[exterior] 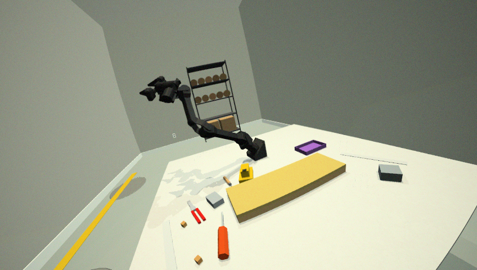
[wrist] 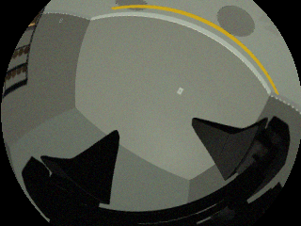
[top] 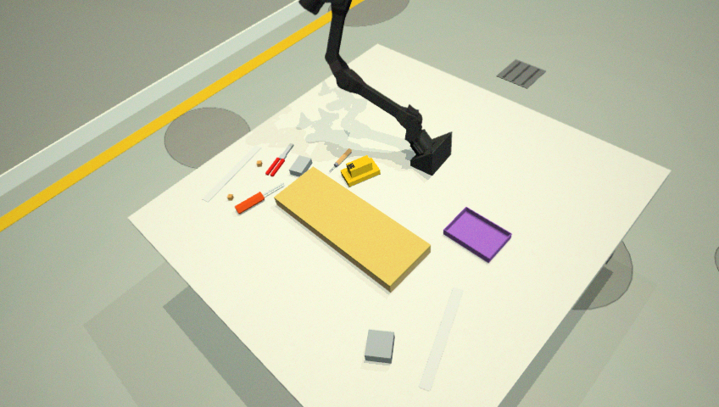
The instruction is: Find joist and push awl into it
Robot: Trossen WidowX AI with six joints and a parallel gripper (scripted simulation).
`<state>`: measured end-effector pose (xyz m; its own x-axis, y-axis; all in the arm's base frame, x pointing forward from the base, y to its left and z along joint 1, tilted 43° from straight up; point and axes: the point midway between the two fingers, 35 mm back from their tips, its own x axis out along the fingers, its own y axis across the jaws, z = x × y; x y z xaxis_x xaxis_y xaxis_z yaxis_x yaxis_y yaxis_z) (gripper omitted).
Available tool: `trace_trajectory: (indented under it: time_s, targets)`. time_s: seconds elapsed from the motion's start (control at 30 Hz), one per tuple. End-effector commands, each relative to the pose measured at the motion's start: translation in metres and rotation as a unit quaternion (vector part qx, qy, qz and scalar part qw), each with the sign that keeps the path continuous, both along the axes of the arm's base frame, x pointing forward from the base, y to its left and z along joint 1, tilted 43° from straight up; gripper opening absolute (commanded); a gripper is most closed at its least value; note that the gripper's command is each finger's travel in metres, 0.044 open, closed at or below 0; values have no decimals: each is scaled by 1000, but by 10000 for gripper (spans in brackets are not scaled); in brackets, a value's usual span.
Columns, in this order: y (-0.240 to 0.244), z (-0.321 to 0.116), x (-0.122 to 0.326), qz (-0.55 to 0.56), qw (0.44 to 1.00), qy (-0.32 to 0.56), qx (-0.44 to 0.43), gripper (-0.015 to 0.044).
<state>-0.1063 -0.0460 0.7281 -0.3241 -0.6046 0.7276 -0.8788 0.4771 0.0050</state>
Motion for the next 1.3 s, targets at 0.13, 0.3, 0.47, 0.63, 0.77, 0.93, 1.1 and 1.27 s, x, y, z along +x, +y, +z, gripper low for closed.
trace_trajectory:
  time_s: [0.13,0.3,0.47,0.63,0.77,0.93,1.1,1.27]
  targets:
    - [75,-2,-30,-50,983,-77,-161,440]
    - [125,-9,-36,-82,957,-96,-260,440]
    - [162,-17,-30,-108,934,-96,-327,440]
    - [201,-29,-23,-115,901,-92,-408,440]
    - [233,-44,-12,-117,867,-80,-478,440]
    - [283,-76,19,-116,798,-36,-591,440]
    - [323,-113,53,-118,725,23,-678,440]
    - [358,-166,106,-121,625,117,-762,440]
